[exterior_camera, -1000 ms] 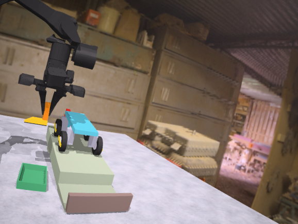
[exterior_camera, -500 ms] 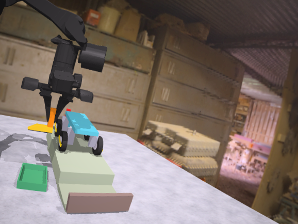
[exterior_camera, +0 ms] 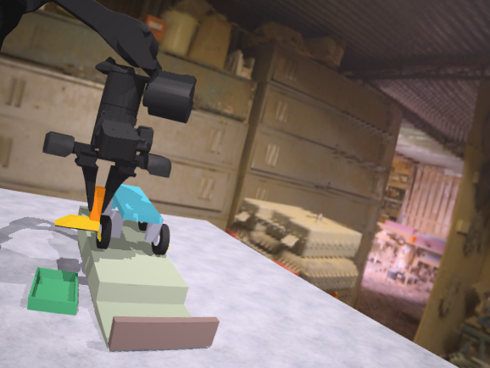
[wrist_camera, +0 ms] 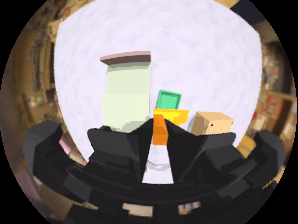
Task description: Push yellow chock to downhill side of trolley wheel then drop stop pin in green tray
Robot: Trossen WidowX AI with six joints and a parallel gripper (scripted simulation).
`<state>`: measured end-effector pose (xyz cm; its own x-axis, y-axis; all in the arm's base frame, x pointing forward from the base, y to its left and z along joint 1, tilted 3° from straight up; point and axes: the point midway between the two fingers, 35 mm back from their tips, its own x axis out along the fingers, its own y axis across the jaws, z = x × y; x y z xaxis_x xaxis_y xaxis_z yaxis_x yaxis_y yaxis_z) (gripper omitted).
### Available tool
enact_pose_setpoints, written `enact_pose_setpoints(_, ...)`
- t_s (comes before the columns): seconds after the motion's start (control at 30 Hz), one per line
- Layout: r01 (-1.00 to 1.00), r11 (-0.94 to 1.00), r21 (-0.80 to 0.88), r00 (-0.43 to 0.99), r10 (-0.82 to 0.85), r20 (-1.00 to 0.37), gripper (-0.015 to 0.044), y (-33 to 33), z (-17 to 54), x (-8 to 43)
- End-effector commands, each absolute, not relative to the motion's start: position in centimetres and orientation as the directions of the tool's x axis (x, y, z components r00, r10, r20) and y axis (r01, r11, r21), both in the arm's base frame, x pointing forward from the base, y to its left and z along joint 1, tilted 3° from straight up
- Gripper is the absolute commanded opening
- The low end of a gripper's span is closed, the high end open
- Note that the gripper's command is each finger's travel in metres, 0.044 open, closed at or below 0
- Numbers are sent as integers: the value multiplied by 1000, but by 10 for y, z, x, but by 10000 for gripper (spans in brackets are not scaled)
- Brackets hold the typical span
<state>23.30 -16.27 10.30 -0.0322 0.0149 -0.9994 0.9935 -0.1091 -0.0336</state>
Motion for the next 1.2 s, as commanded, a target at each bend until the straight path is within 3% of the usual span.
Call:
enact_pose_setpoints(0.0, 994, -106, -29, -28, 4, -1000, 0, -181, 104, 237)
enact_pose_setpoints(0.17, 988, -152, -30, -29, 7, -1000, 0, -185, 104, 238)
enact_pose_setpoints(0.53, 858, -510, -51, -37, 37, -999, 0, -186, 104, 239)
enact_pose_setpoints(1.17, 358, -929, -91, -30, 86, -996, 0, -188, 104, 238)
